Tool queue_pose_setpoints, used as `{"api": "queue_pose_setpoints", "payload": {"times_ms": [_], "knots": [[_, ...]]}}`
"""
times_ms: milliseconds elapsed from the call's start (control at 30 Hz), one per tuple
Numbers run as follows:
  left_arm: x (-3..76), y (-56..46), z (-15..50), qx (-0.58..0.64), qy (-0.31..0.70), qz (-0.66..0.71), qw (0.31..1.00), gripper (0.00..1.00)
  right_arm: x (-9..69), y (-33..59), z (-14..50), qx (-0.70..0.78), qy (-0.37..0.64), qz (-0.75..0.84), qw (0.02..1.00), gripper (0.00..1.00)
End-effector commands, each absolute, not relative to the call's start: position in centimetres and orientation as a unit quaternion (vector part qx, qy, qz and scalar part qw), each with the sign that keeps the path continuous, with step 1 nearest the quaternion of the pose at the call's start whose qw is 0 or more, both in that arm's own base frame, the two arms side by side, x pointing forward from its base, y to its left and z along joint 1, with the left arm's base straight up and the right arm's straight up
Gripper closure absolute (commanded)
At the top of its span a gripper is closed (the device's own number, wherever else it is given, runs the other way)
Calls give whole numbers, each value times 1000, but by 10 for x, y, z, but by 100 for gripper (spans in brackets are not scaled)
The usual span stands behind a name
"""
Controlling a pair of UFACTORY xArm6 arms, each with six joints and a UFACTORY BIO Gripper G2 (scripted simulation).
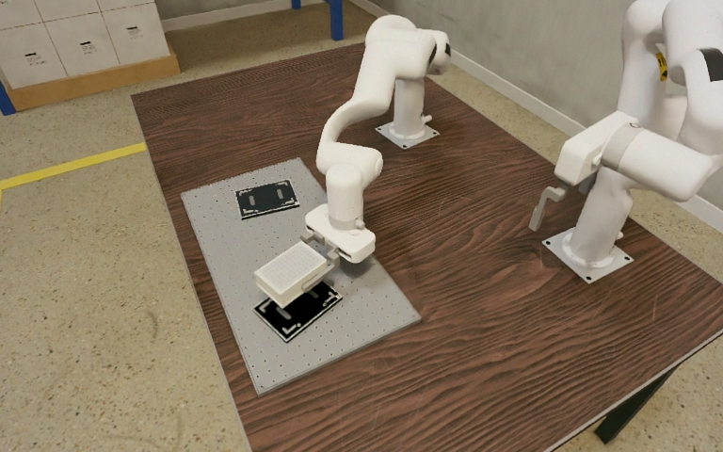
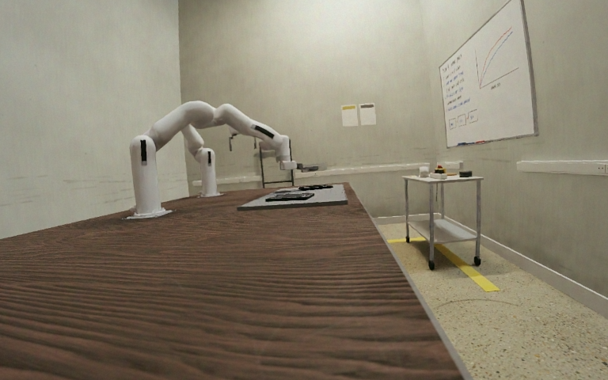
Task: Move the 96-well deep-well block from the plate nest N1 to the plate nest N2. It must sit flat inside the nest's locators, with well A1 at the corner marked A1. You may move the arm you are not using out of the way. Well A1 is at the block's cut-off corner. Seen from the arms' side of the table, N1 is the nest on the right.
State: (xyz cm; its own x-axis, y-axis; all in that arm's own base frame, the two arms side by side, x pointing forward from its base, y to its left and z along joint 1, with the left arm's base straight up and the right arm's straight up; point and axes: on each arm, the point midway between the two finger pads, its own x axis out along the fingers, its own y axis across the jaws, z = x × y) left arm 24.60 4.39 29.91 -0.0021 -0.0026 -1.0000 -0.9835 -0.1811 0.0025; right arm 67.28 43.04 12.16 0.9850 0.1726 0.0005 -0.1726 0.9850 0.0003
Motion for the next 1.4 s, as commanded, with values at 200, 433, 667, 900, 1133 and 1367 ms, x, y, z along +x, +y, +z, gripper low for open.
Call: {"api": "queue_pose_setpoints", "payload": {"times_ms": [200,433,667,900,1133,1367], "knots": [[246,44,300,-544,453,543,452,0,673,431,112,1,-2,87,996,100],[246,44,300,-544,453,543,452,0,673,431,101,1,-2,87,996,100],[246,44,300,-544,453,543,452,0,674,431,92,1,-2,87,996,100],[246,44,300,-544,453,543,452,0,674,431,81,1,-2,87,996,100],[246,44,300,-544,453,543,452,0,674,431,69,1,-2,87,996,100],[246,44,300,-544,453,543,452,0,674,431,61,1,-2,87,996,100]]}}
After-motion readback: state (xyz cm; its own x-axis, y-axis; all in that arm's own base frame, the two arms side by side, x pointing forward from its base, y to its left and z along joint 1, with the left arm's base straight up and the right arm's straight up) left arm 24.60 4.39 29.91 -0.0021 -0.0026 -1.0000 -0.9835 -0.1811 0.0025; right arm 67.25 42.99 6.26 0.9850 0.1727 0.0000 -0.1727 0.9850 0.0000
